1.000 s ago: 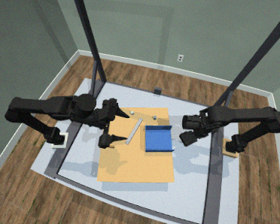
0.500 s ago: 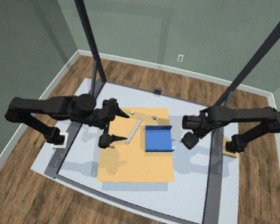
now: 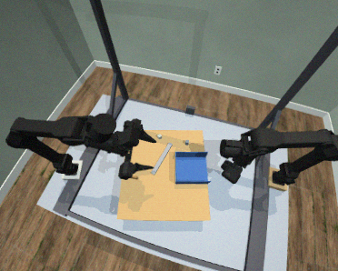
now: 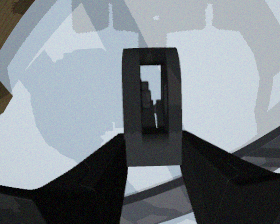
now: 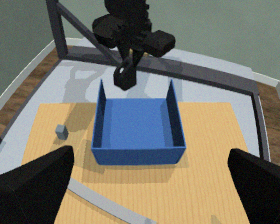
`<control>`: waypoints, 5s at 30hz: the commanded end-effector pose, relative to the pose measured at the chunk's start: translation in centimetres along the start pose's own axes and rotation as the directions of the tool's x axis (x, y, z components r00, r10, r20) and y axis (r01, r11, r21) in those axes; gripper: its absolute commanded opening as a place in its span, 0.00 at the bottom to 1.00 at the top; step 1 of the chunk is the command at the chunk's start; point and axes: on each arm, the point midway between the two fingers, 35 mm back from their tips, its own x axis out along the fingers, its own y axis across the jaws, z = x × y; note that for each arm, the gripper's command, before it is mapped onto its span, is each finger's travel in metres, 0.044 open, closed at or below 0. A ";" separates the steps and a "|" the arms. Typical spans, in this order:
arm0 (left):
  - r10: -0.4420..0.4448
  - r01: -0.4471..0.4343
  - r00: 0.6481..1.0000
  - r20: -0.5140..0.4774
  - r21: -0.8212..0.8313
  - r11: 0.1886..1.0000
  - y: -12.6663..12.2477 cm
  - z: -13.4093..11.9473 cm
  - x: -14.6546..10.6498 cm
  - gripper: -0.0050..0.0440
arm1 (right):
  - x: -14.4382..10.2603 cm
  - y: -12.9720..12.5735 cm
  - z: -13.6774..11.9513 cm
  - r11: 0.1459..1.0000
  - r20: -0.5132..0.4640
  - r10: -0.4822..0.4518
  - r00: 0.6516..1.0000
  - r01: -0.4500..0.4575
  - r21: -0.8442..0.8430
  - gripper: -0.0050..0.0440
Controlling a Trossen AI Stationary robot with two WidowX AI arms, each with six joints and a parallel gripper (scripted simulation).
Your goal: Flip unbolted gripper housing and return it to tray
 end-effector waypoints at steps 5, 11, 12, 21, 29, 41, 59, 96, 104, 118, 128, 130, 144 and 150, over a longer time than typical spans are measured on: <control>0.014 -0.012 1.000 0.014 -0.122 0.992 0.0 0.1 -0.6 0.33 | -1.0 0.0 1.0 1.000 0.031 -0.002 1.000 0.002 -0.004 0.99; 0.014 -0.010 1.000 0.014 -0.224 0.974 0.0 0.1 -0.6 0.33 | -1.0 0.0 1.0 1.000 0.031 -0.002 1.000 0.002 -0.004 0.99; 0.014 -0.010 1.000 0.014 -0.241 0.970 0.0 0.1 -0.6 0.33 | -1.0 0.0 1.0 1.000 0.031 -0.002 1.000 0.002 -0.004 0.99; 0.014 -0.008 1.000 0.014 -0.357 0.934 0.0 0.1 -0.6 0.33 | -1.0 0.0 1.0 1.000 0.031 -0.002 1.000 0.002 -0.004 0.99; 0.014 -0.005 1.000 0.014 -0.483 0.876 0.0 0.1 -0.6 0.33 | -1.0 0.0 1.0 1.000 0.031 -0.002 1.000 0.002 -0.004 0.99; 0.014 -0.002 1.000 0.014 -0.627 0.779 0.0 0.1 -0.6 0.33 | -1.0 0.0 1.0 1.000 0.031 -0.002 1.000 0.002 -0.004 0.99; 0.014 0.003 1.000 0.014 -0.817 0.577 0.0 0.1 -0.5 0.33 | -1.0 0.0 1.0 1.000 0.031 -0.002 1.000 0.002 -0.004 0.99; 0.014 0.013 1.000 0.014 -0.999 0.042 0.0 0.2 -0.5 0.33 | -1.0 0.0 1.0 1.000 0.031 -0.002 1.000 0.002 -0.004 0.99; 0.014 0.015 1.000 0.014 -0.997 -0.079 0.0 0.2 -0.5 0.33 | -1.0 0.0 1.0 1.000 0.031 -0.002 1.000 0.002 -0.004 0.99; 0.014 0.017 1.000 0.014 -0.954 -0.300 0.0 0.2 -0.5 0.33 | -1.0 0.0 1.0 1.000 0.031 -0.002 1.000 0.002 -0.004 0.99; 0.014 0.018 1.000 0.014 -0.903 -0.429 0.0 0.2 -0.5 0.33 | -1.0 0.0 1.0 1.000 0.031 -0.002 1.000 0.002 -0.004 0.99; 0.014 0.018 1.000 0.014 -0.888 -0.460 0.0 0.2 -0.5 0.33 | -1.0 0.0 1.0 1.000 0.031 -0.002 1.000 0.002 -0.004 0.99; 0.013 0.019 1.000 0.014 -0.775 -0.631 0.0 0.2 -0.5 0.33 | -1.0 0.0 1.0 1.000 0.031 -0.002 1.000 0.002 -0.004 0.99; 0.015 0.022 1.000 0.016 -0.768 -0.640 0.0 0.2 -0.5 0.33 | -1.0 0.0 1.0 1.000 0.031 -0.002 1.000 0.002 -0.004 0.99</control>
